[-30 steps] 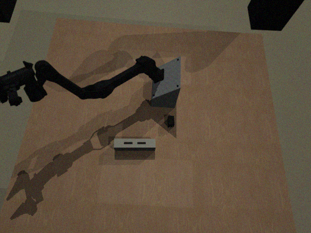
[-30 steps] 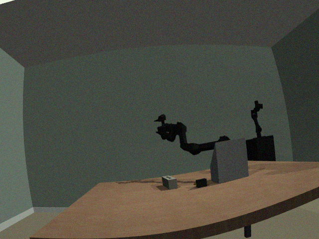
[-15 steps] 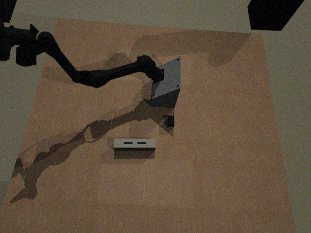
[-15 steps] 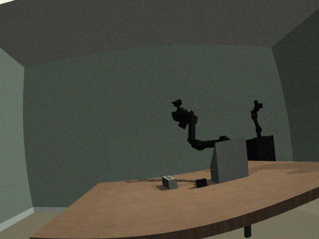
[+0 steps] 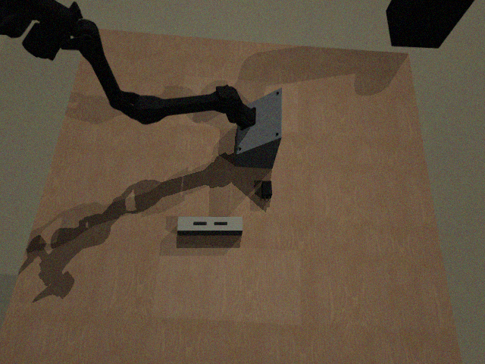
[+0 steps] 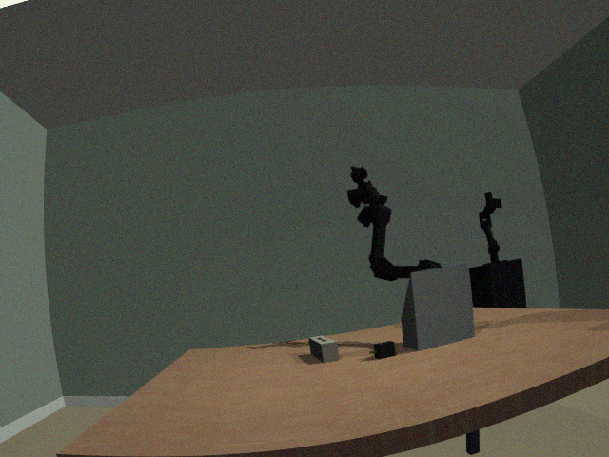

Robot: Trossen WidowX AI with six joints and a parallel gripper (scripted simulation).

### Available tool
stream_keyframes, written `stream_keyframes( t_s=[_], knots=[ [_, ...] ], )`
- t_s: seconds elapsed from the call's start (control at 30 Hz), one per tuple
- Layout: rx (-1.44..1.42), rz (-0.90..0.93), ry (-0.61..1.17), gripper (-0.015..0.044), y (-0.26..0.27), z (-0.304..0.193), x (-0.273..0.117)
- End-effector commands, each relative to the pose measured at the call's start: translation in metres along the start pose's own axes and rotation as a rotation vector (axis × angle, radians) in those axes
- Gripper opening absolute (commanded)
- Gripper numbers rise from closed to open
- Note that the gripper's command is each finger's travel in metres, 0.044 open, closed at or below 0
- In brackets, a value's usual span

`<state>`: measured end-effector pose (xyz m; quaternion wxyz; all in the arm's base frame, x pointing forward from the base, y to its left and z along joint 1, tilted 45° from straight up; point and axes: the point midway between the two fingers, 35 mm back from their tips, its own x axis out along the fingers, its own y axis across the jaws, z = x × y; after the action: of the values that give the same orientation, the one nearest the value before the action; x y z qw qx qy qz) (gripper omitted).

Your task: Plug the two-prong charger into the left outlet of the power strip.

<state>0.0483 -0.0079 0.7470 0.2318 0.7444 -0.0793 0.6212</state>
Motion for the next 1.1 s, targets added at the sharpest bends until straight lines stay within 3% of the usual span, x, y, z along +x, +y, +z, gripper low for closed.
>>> stream_keyframes(
  t_s=[0.0,0.33,0.8,1.07],
  knots=[
    [-0.078,-0.085,0.077,0.0440,-0.038,-0.040,-0.001],
    [-0.254,-0.259,0.189,0.0440,-0.118,-0.095,-0.013],
    [-0.402,-0.399,0.227,0.0440,-0.187,-0.104,-0.028],
    [-0.516,-0.565,0.293,0.0440,-0.259,-0.112,-0.053]
  ],
)
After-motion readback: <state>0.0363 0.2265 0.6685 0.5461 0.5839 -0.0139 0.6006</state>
